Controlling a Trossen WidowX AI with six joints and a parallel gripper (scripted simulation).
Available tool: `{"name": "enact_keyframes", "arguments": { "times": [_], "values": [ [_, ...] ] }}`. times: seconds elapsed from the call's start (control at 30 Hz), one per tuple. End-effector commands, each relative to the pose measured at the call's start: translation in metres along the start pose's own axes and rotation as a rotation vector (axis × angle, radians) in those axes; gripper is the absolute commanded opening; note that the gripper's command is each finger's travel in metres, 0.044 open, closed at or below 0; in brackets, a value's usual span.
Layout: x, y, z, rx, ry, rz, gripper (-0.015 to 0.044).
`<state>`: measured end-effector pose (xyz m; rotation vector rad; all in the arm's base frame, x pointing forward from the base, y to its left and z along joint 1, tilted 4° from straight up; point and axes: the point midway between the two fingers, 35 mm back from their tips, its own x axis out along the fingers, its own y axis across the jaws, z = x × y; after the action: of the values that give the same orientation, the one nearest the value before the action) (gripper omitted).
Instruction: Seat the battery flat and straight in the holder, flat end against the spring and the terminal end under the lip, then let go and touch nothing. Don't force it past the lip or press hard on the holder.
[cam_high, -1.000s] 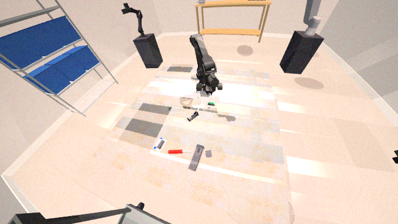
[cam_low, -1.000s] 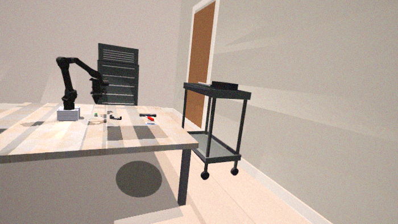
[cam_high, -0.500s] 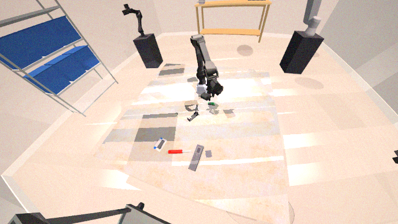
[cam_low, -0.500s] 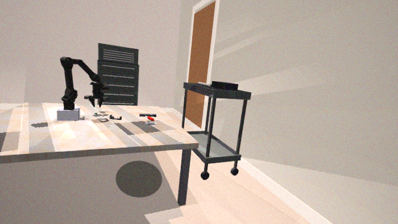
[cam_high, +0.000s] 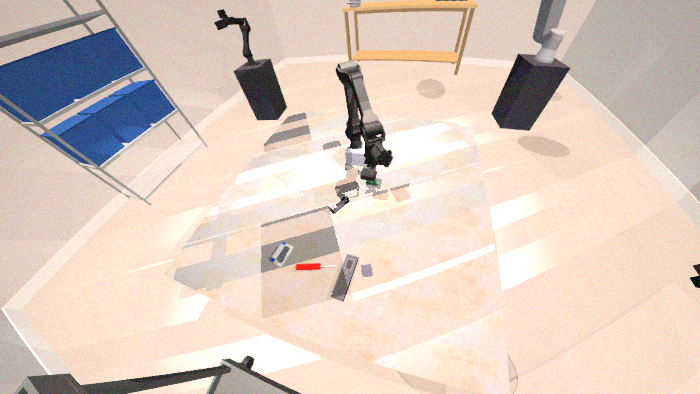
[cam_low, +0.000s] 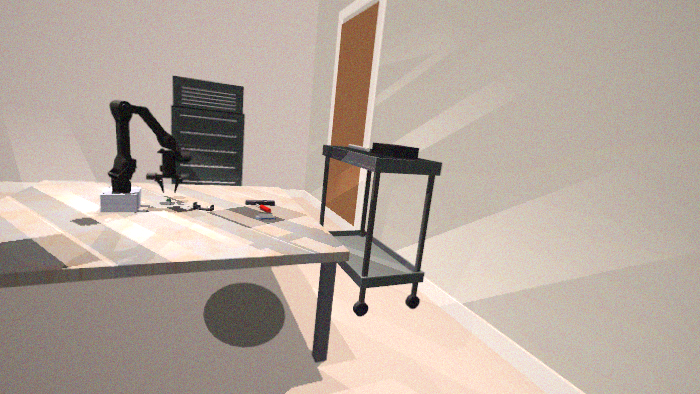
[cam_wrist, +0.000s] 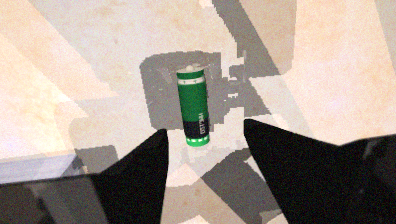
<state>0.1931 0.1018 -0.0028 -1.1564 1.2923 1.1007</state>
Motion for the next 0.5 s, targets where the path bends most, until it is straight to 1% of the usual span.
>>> {"name": "enact_keyframes", "arguments": {
  "times": [0.0, 0.47],
  "values": [
    [0.007, 0.003, -0.001, -0.01, 0.001, 0.012, 0.0229],
    [0.03, 0.003, 0.0, -0.01, 0.001, 0.012, 0.0229]
  ]
}}
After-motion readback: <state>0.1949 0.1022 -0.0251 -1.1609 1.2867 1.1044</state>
